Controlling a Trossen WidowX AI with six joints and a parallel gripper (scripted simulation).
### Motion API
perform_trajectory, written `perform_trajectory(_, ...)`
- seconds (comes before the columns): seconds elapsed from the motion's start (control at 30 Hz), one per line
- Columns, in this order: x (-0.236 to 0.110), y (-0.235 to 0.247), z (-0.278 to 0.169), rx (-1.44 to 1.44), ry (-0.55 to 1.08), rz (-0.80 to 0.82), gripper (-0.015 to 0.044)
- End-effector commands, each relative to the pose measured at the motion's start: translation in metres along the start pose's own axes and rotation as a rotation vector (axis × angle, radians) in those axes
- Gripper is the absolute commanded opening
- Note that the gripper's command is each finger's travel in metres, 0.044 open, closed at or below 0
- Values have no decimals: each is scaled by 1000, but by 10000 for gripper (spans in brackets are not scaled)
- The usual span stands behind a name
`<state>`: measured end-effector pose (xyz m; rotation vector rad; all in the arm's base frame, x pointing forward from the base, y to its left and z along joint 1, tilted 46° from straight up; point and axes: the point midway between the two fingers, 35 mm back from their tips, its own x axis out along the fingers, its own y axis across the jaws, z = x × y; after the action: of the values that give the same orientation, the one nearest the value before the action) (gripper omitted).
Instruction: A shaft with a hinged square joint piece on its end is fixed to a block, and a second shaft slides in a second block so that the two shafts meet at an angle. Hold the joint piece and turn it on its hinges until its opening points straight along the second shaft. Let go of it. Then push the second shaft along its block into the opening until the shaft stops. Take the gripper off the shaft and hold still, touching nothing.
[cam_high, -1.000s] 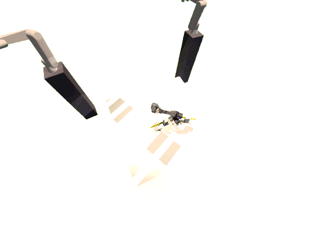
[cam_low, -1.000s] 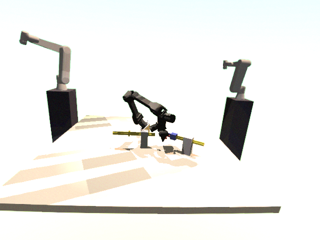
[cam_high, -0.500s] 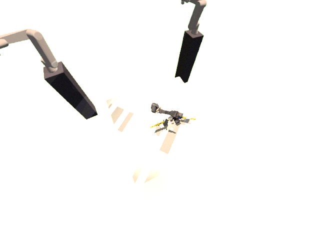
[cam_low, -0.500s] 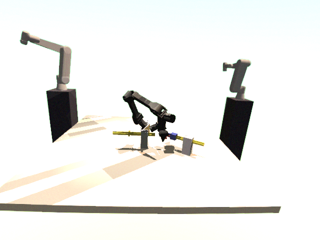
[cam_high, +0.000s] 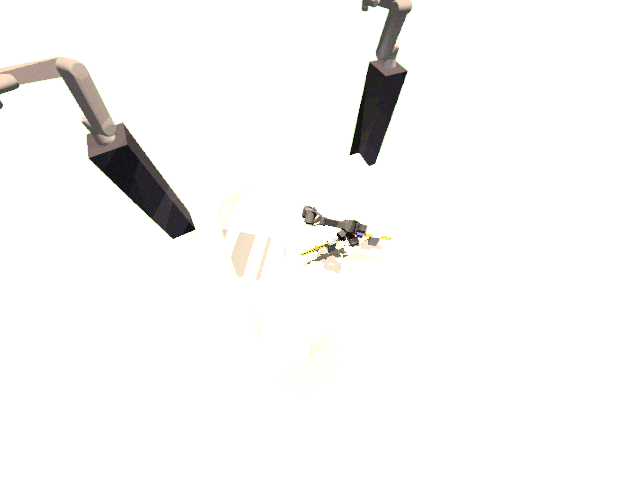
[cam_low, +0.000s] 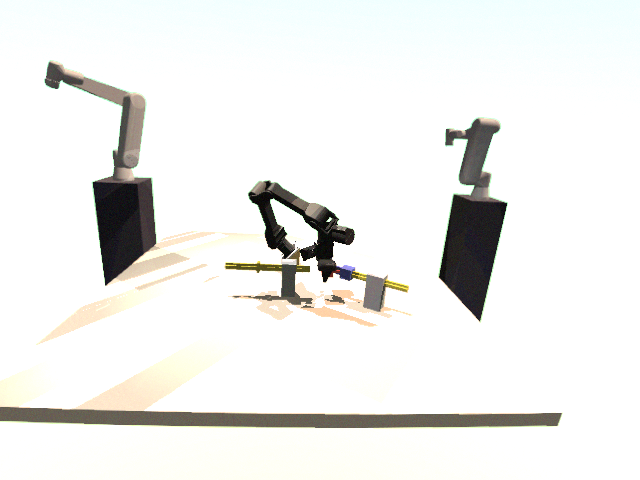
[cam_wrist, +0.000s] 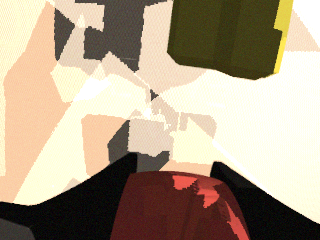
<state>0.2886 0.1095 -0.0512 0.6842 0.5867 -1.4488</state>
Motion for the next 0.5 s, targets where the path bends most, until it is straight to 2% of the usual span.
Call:
perform_trajectory(0.0, -1, -1, 0, 24, -31, 0, 0)
perform_trajectory(0.47, -1, -1, 0, 23, -23, 1, 0)
